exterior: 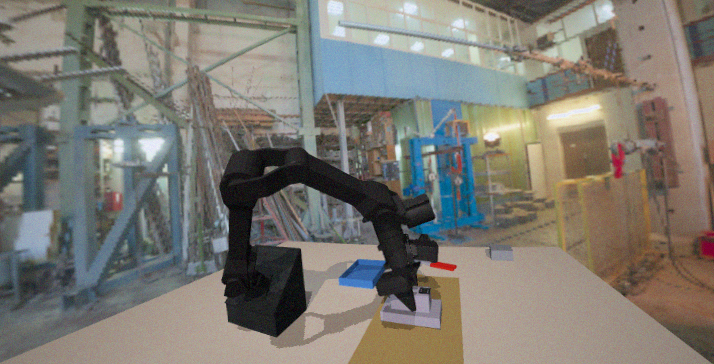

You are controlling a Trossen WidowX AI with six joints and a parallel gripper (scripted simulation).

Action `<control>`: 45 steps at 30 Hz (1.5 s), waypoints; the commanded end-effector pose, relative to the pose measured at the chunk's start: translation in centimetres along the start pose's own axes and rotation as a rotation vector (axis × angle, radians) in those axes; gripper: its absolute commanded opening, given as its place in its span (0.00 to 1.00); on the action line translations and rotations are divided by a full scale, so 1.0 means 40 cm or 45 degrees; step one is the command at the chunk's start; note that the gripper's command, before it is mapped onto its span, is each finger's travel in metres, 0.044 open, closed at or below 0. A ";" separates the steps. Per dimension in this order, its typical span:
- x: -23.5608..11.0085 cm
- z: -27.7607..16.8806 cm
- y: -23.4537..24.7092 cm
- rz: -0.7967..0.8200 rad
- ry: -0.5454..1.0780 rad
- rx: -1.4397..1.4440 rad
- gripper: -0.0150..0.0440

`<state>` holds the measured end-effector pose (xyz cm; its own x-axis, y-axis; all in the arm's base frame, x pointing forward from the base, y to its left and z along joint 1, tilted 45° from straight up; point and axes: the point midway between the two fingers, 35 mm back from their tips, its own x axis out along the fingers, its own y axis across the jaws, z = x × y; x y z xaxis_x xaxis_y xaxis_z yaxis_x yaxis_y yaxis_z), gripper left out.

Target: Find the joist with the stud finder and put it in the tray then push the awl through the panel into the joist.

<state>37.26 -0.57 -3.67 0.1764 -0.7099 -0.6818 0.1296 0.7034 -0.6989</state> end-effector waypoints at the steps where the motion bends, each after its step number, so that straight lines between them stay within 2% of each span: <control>1: 0.002 -0.003 0.038 0.003 0.004 -0.004 0.25; 41: -0.005 -0.002 0.340 0.013 0.002 0.001 0.25; 45: -0.008 0.002 0.329 0.015 -0.003 0.003 0.25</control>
<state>38.96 8.98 -12.68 0.1807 -0.7015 -0.6894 0.1285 0.7118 -0.6906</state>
